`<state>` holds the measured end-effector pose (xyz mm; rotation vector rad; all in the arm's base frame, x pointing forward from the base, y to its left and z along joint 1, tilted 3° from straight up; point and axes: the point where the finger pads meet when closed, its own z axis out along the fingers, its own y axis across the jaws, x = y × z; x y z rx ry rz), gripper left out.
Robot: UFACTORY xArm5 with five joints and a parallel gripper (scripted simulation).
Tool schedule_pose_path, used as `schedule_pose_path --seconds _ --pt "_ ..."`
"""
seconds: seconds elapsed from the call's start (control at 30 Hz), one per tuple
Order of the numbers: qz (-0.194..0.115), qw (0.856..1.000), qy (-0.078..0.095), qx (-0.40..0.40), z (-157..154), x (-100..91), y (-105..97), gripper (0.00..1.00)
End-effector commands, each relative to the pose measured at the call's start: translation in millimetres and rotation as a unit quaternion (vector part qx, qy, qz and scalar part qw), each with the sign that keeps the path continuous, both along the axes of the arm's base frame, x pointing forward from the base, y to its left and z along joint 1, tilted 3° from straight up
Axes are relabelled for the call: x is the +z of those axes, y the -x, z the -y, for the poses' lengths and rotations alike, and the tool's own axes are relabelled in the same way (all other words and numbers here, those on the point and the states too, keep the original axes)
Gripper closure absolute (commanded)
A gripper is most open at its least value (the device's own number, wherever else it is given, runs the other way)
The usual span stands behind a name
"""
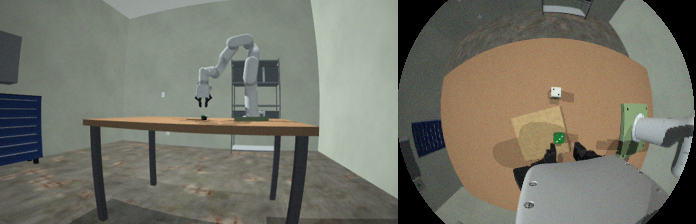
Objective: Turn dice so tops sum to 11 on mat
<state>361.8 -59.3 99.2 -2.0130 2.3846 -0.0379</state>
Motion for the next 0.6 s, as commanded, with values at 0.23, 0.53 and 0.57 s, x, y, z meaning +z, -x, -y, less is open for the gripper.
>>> schedule_pose_path --seconds 0.23,0.53,0.57 --pt "0.000 1.000 0.000 0.000 -0.2 5.6 0.0 0.00" --pt "0.000 1.000 0.000 0.000 -0.2 5.6 0.0 0.00" --pt "0.000 1.000 0.000 0.000 -0.2 5.6 0.0 0.00"
